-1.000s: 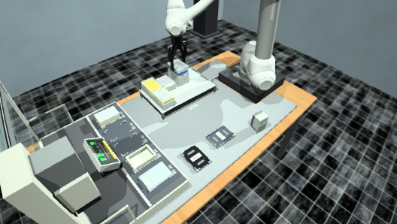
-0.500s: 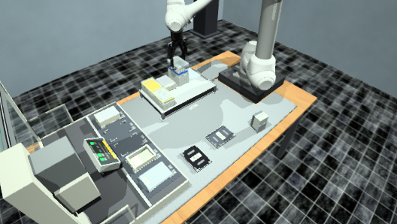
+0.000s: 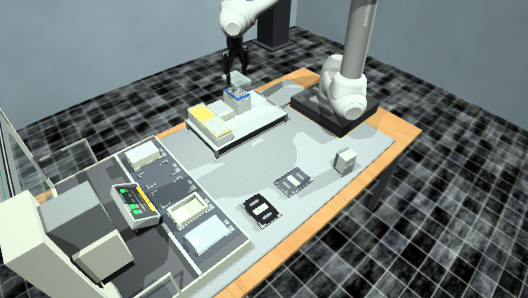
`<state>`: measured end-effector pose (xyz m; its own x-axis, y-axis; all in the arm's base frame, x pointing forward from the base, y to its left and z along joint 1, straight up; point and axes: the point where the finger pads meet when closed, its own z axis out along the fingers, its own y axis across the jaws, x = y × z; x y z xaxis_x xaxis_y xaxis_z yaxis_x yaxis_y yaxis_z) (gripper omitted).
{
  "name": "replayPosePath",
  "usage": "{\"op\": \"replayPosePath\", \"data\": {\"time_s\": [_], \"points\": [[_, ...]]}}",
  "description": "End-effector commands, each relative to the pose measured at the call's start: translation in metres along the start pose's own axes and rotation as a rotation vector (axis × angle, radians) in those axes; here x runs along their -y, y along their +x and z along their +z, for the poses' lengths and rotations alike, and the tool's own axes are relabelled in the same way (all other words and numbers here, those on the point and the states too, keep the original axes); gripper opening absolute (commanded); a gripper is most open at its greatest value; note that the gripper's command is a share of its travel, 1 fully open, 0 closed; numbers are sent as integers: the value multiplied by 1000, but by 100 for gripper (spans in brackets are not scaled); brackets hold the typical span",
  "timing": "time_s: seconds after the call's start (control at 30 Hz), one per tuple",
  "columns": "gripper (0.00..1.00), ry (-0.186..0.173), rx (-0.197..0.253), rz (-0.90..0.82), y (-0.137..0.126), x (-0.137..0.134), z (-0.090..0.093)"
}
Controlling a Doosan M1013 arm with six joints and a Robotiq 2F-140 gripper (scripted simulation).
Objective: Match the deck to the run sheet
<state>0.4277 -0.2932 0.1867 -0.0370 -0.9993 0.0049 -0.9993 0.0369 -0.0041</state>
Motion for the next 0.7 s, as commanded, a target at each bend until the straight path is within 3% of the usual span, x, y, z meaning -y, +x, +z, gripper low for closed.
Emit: {"op": "replayPosePath", "data": {"time_s": [0.0,0.67], "points": [[10,1,0,0,0,0,-2],[10,1,0,0,0,0,-32]]}}
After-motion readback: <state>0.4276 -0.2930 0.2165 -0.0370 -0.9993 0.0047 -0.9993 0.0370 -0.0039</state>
